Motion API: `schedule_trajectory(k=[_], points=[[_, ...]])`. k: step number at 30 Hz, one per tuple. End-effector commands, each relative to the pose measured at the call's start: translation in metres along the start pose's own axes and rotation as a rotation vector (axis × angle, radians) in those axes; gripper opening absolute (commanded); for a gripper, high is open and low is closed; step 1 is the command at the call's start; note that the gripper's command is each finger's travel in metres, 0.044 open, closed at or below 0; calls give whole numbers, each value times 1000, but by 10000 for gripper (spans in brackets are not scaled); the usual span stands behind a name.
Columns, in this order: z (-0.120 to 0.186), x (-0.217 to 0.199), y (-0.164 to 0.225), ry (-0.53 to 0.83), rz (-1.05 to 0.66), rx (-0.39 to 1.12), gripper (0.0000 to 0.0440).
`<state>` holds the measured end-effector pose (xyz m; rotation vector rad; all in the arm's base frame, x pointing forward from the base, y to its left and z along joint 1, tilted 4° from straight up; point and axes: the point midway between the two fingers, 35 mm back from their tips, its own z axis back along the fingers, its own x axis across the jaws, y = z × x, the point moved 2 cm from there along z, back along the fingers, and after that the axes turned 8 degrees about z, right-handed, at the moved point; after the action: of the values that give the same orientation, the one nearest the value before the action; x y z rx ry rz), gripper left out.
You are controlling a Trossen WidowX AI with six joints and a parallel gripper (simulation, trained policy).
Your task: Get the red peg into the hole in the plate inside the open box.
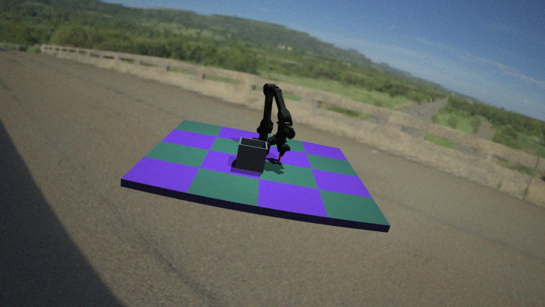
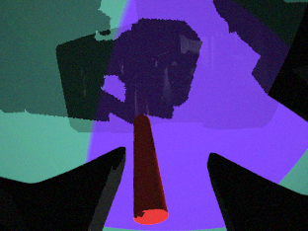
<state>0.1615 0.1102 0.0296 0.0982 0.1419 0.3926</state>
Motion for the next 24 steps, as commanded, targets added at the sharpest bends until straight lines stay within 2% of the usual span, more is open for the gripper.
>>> schedule_trajectory(k=[1, 7, 9, 24], points=[[-9, 2, -1, 2, 13, -4, 177], [-15, 7, 2, -6, 47, 9, 33], [-16, 8, 3, -10, 59, 15, 0], [16, 17, 9, -122, 11, 70, 0]])
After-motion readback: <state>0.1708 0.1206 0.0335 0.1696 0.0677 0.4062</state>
